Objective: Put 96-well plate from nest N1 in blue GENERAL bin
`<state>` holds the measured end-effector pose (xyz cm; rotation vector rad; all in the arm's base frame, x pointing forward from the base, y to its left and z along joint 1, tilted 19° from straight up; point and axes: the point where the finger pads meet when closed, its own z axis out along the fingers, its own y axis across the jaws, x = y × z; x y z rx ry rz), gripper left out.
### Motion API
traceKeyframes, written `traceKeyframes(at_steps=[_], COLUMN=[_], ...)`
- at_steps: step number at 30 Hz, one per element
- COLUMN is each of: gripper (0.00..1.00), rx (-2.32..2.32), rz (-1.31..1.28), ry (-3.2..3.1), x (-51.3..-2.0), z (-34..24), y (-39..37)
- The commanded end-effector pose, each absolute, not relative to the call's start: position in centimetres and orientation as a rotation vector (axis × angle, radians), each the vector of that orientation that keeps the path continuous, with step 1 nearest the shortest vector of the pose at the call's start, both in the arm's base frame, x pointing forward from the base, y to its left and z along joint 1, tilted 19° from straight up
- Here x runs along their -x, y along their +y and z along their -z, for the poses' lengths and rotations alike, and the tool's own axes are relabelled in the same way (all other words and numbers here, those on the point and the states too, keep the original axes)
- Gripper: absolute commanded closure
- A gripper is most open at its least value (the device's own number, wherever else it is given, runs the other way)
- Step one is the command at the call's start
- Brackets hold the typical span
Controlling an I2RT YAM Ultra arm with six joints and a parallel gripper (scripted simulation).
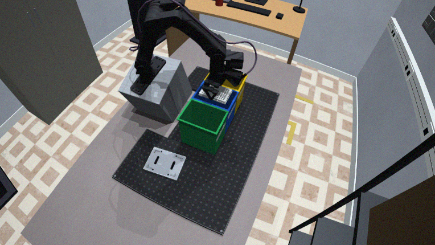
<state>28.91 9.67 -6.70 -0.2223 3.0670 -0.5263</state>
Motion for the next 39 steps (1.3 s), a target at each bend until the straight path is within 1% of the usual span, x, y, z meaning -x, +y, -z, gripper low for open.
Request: traceKeyframes(at_steps=[1, 15, 25, 34, 39], gripper=[1.0, 1.0, 1.0, 1.0, 1.0], rx=[0.218, 0.215, 0.24, 0.228, 0.224], rz=[0.493, 0.487, 0.54, 0.519, 0.512], ry=[3.01, 3.003, 3.055, 3.035, 3.027], x=[-30.7, -31.0, -30.0, -29.5, -30.1], z=[5.2, 5.4, 7.0, 7.2, 7.7], y=[10.5, 10.4, 9.7, 9.2, 9.5])
